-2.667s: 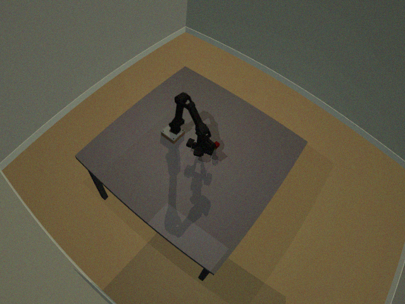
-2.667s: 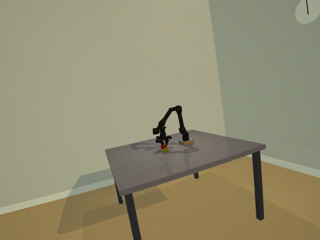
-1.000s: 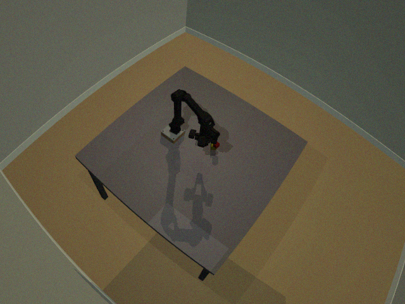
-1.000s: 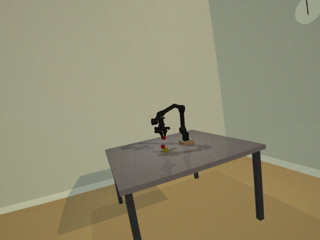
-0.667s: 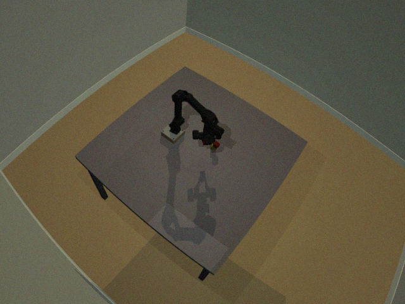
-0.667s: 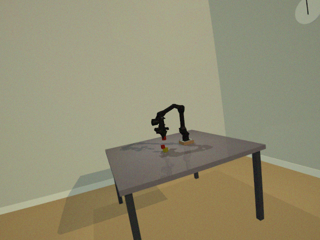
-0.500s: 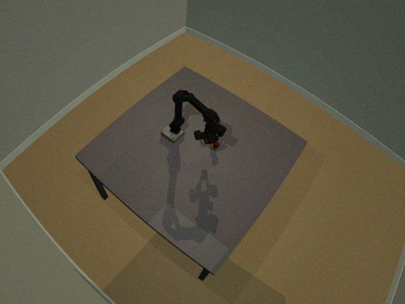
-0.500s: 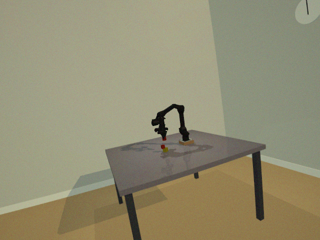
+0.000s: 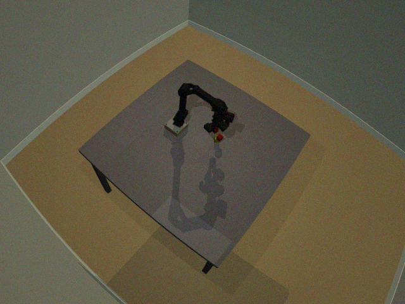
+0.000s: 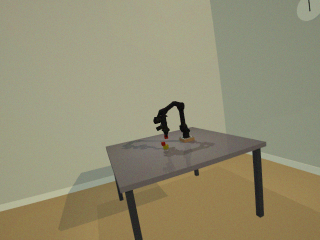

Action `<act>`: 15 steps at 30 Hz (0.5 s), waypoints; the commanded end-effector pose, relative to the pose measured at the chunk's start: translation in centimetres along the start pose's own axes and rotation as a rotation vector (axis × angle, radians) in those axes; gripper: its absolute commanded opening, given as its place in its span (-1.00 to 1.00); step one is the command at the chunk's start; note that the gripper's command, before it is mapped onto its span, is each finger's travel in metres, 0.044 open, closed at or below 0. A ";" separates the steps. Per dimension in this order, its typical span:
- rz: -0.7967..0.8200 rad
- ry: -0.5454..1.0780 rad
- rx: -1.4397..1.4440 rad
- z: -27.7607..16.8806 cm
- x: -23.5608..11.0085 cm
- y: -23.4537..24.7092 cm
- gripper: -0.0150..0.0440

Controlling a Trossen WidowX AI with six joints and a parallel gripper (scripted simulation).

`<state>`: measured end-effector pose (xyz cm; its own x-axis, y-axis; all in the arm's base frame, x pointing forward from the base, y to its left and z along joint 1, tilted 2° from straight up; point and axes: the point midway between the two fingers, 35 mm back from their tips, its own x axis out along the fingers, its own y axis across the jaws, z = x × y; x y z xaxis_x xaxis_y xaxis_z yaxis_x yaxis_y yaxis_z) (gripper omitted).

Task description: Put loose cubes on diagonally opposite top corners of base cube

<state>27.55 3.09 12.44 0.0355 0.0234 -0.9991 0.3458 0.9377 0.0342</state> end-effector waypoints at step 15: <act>0.001 -0.009 -0.130 -0.1 2.2 1.2 -0.14</act>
<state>28.06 4.38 11.33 0.0497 0.0256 -0.9984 0.2285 0.9729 0.0363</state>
